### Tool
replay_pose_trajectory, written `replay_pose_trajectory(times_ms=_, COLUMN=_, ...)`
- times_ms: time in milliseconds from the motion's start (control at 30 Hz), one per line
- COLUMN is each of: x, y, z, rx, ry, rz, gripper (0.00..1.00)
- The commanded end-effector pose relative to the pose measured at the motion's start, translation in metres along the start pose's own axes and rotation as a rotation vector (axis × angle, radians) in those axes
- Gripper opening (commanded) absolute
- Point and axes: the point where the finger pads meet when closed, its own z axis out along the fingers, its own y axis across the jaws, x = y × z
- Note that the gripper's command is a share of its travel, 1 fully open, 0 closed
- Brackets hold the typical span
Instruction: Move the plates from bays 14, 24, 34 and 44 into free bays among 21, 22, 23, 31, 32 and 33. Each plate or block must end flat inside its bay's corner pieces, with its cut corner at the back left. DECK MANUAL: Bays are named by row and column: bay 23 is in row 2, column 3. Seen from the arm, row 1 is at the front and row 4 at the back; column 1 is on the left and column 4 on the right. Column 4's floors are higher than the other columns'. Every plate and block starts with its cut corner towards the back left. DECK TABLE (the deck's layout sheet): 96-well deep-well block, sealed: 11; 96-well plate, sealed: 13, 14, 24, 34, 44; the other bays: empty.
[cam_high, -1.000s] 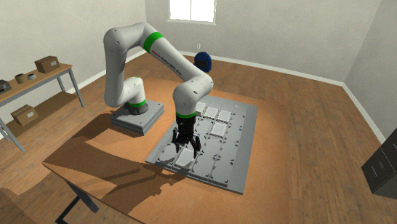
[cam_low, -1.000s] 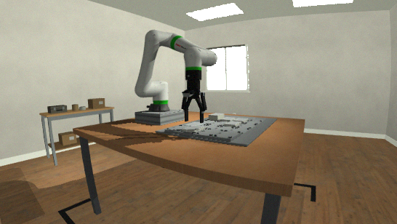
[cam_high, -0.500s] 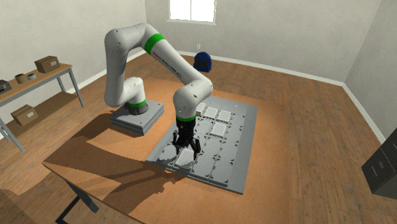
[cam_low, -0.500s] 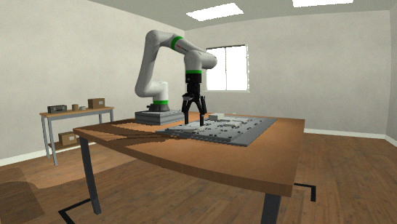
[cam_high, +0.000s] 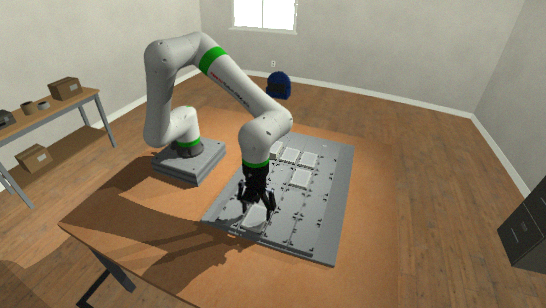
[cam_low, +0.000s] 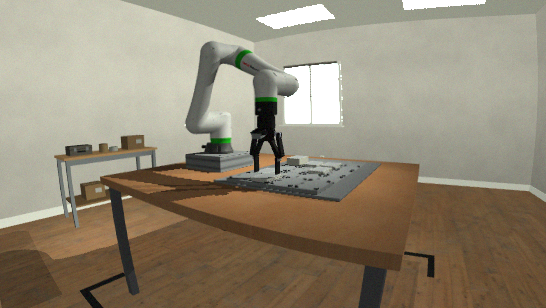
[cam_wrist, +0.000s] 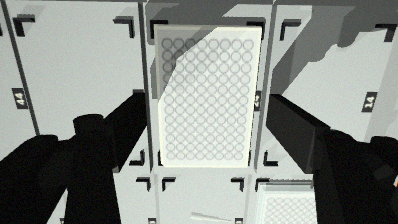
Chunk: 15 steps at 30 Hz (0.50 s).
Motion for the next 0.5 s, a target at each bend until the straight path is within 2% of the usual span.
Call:
replay_pose_trajectory(times_ms=0, x=0.0, y=-0.001, z=-0.001, rx=0.002, ry=0.001, rz=0.0, gripper=0.7)
replay_pose_trajectory(times_ms=467, x=0.0, y=-0.001, z=0.011, rx=0.002, ry=0.001, rz=0.0, gripper=0.7)
